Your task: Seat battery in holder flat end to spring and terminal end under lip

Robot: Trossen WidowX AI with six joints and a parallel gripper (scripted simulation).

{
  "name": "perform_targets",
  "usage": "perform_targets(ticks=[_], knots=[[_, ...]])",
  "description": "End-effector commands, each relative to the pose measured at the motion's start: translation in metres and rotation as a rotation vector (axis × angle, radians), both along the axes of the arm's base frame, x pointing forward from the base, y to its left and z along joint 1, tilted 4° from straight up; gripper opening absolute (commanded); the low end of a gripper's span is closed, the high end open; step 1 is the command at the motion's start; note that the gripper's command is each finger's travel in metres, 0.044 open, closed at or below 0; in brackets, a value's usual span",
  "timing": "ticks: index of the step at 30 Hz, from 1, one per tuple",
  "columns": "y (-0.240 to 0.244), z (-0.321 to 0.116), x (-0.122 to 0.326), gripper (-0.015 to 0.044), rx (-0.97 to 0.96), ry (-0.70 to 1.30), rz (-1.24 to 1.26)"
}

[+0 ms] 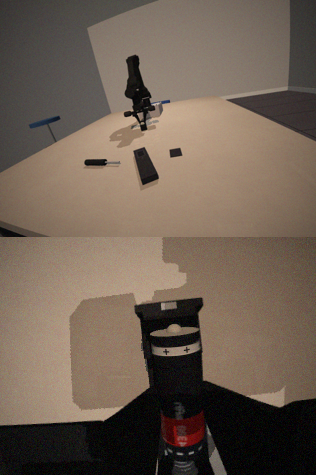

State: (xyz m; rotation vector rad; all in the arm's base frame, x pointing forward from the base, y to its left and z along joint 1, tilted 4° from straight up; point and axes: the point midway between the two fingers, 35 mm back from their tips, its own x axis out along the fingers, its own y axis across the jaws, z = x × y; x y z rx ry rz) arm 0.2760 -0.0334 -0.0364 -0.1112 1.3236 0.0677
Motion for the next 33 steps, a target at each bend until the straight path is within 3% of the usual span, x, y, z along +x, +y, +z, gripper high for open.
perform_targets(ticks=[1, 33], knots=[[0.0, -0.0052, -0.0049, 0.0082, -0.003, 0.052, -0.006], [0.0005, -0.0066, -0.0012, 0.0082, -0.023, 0.241, -0.01]])
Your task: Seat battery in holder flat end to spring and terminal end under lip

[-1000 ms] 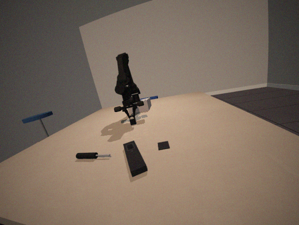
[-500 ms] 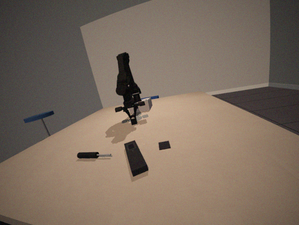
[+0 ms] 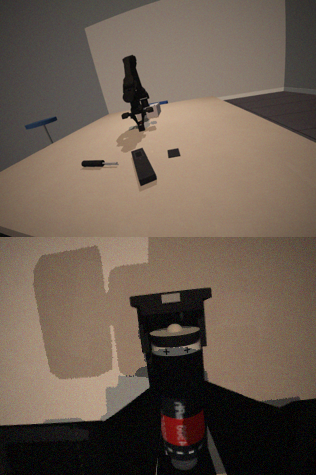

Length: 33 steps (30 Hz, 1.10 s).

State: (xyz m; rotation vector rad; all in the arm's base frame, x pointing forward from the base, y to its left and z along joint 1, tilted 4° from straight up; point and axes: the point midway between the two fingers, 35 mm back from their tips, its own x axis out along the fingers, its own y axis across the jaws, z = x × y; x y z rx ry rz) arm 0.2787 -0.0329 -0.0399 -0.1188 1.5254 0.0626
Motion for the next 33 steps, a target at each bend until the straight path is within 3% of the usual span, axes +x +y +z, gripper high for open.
perform_targets(ticks=[1, 33], knots=[[0.0, -0.0031, -0.0039, 0.0082, -0.005, 0.045, -0.004], [0.0005, -0.0028, 0.0007, 0.0082, -0.01, 0.128, -0.004]])
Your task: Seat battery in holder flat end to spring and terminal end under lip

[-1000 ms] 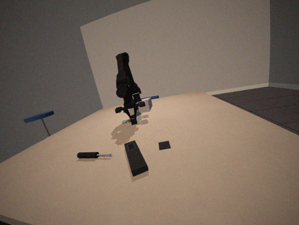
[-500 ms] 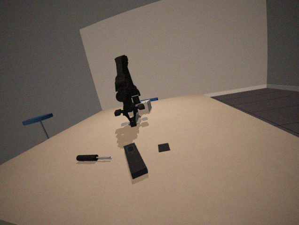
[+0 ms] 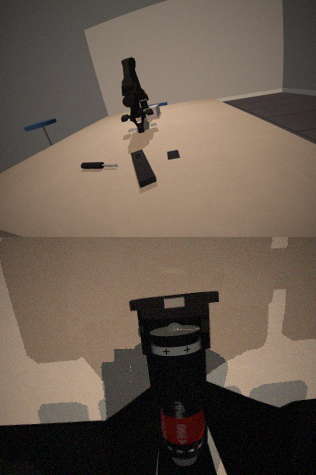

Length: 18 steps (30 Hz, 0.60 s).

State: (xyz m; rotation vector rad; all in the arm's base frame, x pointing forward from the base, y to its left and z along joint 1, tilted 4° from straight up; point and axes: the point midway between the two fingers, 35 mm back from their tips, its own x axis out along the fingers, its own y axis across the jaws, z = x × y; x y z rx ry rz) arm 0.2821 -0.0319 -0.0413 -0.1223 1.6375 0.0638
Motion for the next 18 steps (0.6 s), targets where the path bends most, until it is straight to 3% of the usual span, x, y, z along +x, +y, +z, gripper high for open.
perform_targets(ticks=[1, 18], knots=[[0.0, -0.001, -0.002, 0.0082, -0.003, 0.016, -0.003], [0.001, -0.001, 0.011, 0.0082, -0.002, 0.015, -0.003]])
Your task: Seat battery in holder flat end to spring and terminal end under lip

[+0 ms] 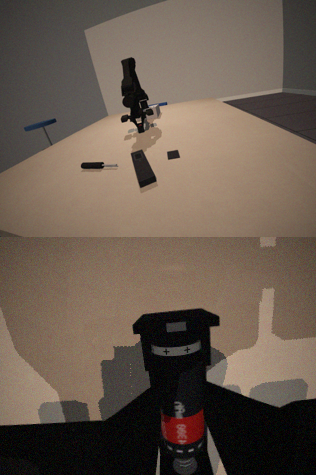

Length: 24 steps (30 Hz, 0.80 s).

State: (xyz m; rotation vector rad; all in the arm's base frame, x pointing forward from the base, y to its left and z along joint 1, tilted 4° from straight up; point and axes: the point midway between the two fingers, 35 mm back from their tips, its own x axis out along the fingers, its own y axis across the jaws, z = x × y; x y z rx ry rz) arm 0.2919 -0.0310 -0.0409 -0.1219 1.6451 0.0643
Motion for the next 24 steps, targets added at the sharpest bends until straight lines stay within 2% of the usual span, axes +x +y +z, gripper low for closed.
perform_targets(ticks=[1, 6, 10, 24], knots=[[0.0, -0.002, 0.001, 0.0082, -0.002, 0.008, -0.003], [0.0, -0.002, 0.001, 0.0082, -0.002, 0.008, -0.003], [0.0, -0.002, 0.001, 0.0184, -0.002, 0.008, -0.003], [0.001, 0.014, 0.002, 0.0184, 0.001, 0.006, -0.001]])
